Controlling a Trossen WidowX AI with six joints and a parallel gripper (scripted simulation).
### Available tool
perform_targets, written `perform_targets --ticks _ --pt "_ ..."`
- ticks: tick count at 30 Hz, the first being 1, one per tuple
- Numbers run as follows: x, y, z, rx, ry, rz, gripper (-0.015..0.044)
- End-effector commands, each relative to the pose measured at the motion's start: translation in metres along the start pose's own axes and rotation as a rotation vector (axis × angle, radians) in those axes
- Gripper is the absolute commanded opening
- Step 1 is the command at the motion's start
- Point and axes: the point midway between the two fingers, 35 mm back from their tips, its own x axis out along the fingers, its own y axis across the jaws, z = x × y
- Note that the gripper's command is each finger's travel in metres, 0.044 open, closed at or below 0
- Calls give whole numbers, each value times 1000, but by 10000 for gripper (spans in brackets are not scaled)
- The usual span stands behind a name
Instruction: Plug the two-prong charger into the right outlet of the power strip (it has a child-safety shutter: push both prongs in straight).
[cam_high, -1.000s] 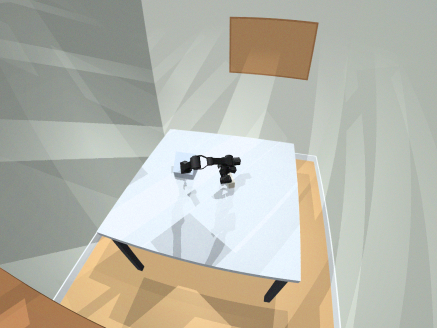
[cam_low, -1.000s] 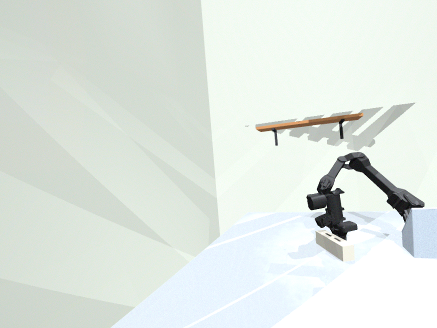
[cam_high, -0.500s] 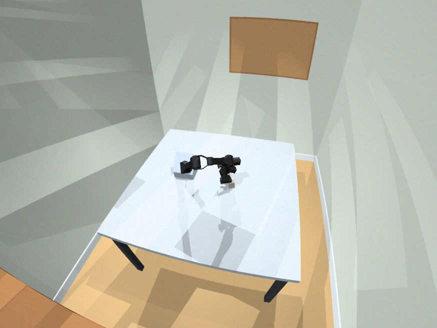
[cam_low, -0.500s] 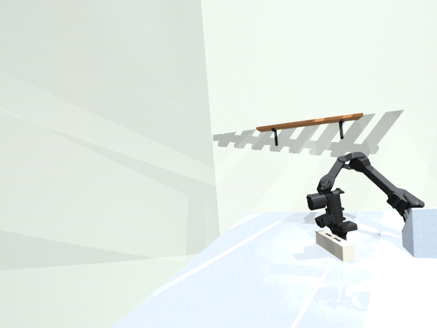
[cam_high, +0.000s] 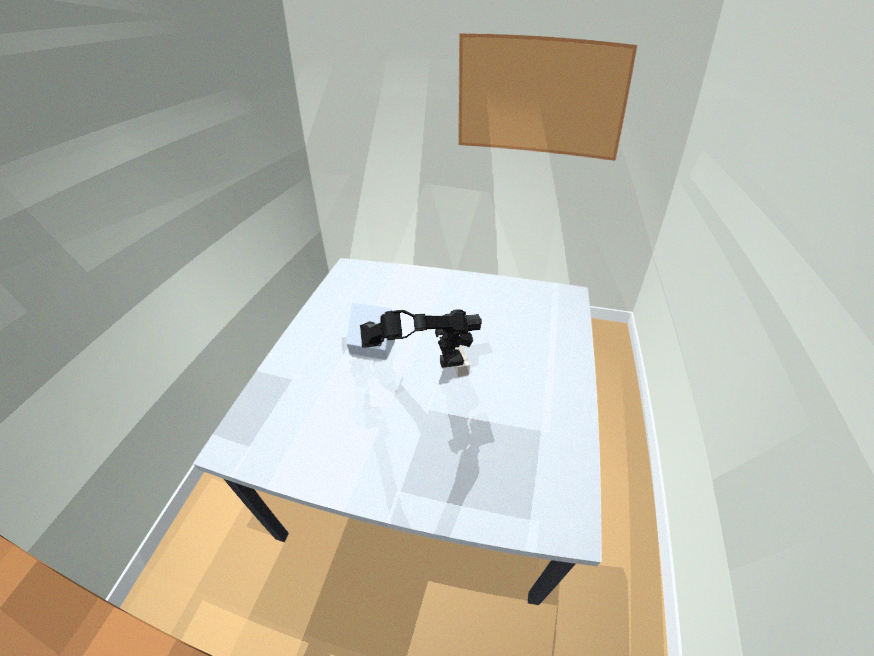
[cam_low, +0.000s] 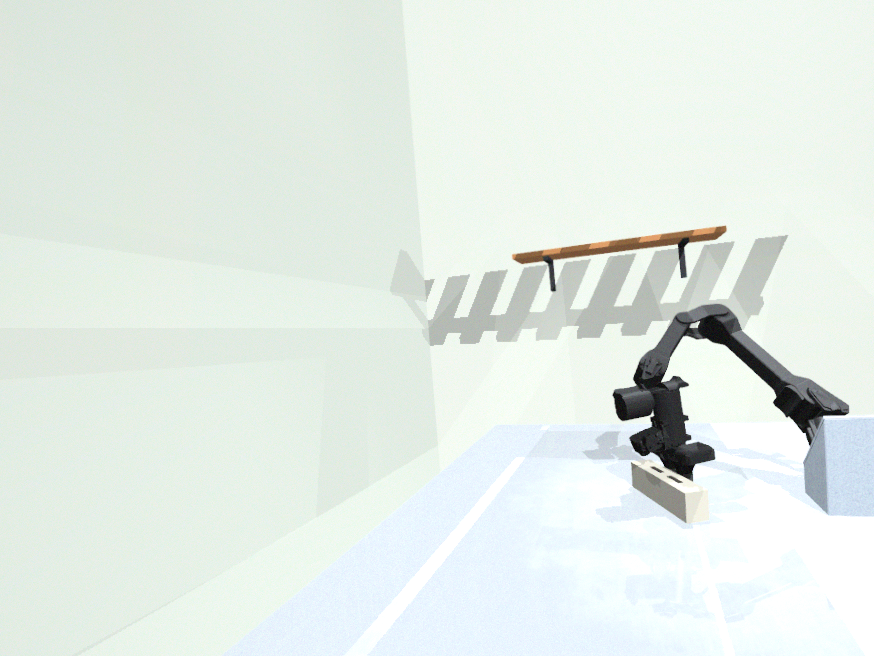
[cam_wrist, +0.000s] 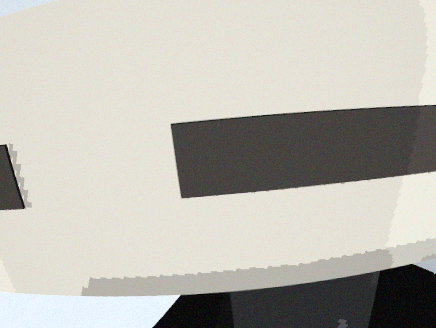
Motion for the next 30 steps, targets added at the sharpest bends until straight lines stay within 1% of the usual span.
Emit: perform_targets --ticks 1,6,23,30 --pt "0 0 0 1 -1 0 0" --pt "0 0 0 1 -1 0 0" --pt "0 0 0 2 -2 0 440" --pt "0 0 -2 4 -5 0 440"
